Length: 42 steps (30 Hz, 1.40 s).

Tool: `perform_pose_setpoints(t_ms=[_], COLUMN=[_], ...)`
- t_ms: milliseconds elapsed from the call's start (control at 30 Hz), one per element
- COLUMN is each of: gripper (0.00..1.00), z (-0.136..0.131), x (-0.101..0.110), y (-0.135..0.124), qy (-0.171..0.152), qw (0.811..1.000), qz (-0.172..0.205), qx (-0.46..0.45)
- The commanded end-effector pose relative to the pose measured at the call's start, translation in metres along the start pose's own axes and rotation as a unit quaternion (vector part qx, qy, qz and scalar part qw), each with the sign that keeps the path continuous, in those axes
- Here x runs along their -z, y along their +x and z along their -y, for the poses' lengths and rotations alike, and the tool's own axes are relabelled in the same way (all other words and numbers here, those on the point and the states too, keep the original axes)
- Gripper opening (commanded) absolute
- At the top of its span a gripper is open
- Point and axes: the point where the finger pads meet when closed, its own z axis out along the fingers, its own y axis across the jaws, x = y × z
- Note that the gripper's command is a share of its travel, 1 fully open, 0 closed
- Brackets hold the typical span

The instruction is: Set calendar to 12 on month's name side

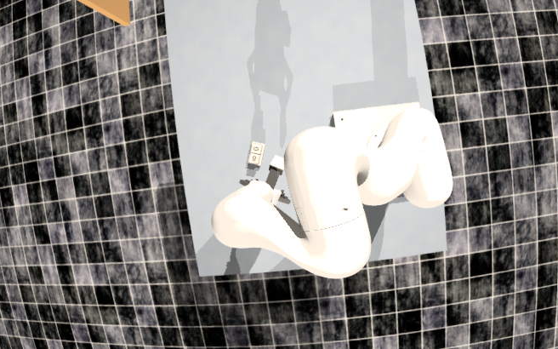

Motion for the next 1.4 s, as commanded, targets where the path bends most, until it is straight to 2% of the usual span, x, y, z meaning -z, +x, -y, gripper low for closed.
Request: perform_pose_setpoints(t_ms=[0, 133, 333, 433, 533, 667, 900, 967, 1067, 1200, 1367], gripper=[1.0, 1.0, 1.0, 1.0, 1.0, 1.0, 1.0, 1.0, 1.0, 1.0, 1.0], z=[0.001, 0.001, 0.005, 0.008, 0.026, 0.027, 0.035, 0.035, 0.053, 0.053, 0.056], x=[0.004, 0.004, 0.004, 0.004, 0.004, 0.004, 0.004, 0.004, 0.004, 0.004, 0.004], y=[-0.001, -0.001, -0.001, -0.001, -0.002, -0.002, -0.003, -0.003, -0.004, -0.004, -0.004], qy=[0.0, 0.0, 0.0, 0.0, 0.0, 0.0, 0.0, 0.0, 0.0, 0.0, 0.0], qw=[1.0, 1.0, 0.993, 0.991, 0.991, 0.99, 0.966, 0.966, 0.966, 0.963, 0.935], qz=[0.001, 0.001, 0.001, 0.001, 0.001, 0.001, 0.001, 0.001, 0.001, 0.001, 0.001], qx=[0.0, -0.011, -0.118, -0.131, -0.131, -0.141, -0.259, -0.259, -0.259, -0.269, -0.355])
